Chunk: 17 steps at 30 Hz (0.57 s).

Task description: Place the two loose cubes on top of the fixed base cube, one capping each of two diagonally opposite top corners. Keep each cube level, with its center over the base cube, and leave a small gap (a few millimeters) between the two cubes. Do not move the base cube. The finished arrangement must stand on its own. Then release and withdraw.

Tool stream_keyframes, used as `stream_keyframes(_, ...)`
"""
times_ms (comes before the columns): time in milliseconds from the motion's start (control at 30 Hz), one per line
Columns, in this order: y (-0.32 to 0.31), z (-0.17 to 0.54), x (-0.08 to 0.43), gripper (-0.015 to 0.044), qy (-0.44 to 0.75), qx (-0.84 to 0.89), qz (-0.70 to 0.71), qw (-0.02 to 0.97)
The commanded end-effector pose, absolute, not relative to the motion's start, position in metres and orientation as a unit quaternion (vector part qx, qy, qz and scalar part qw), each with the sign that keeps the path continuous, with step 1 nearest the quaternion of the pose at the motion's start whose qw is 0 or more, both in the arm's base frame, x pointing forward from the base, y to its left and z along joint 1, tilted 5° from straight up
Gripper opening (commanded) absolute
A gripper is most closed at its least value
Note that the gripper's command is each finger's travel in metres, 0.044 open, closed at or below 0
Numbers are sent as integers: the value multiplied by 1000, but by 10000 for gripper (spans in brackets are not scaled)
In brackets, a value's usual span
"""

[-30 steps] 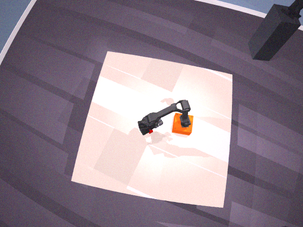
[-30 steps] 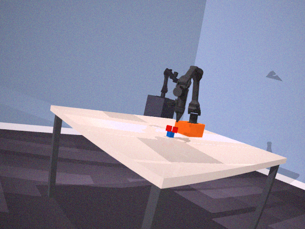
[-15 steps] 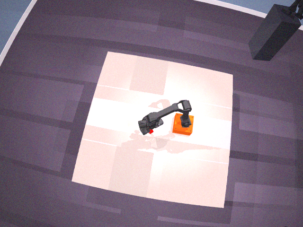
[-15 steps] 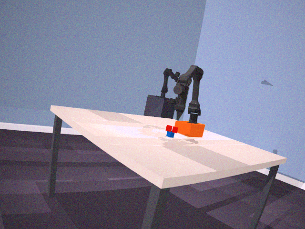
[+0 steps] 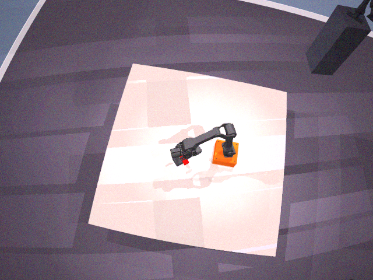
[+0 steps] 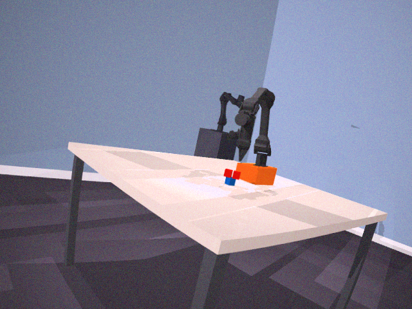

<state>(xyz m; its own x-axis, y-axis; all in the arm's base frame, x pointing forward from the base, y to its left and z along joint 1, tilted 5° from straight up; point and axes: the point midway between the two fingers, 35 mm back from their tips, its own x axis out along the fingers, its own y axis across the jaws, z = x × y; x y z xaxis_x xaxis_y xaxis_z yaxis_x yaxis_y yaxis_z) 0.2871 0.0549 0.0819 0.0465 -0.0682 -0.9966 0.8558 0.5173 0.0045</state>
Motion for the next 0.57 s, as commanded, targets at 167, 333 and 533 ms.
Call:
stream_keyframes(167, 92, 81, 287, 400, 590, 336, -358, 641)
stream_keyframes(333, 157, 78, 275, 400, 591, 337, -357, 640)
stream_keyframes(533, 159, 78, 274, 400, 591, 337, -357, 640)
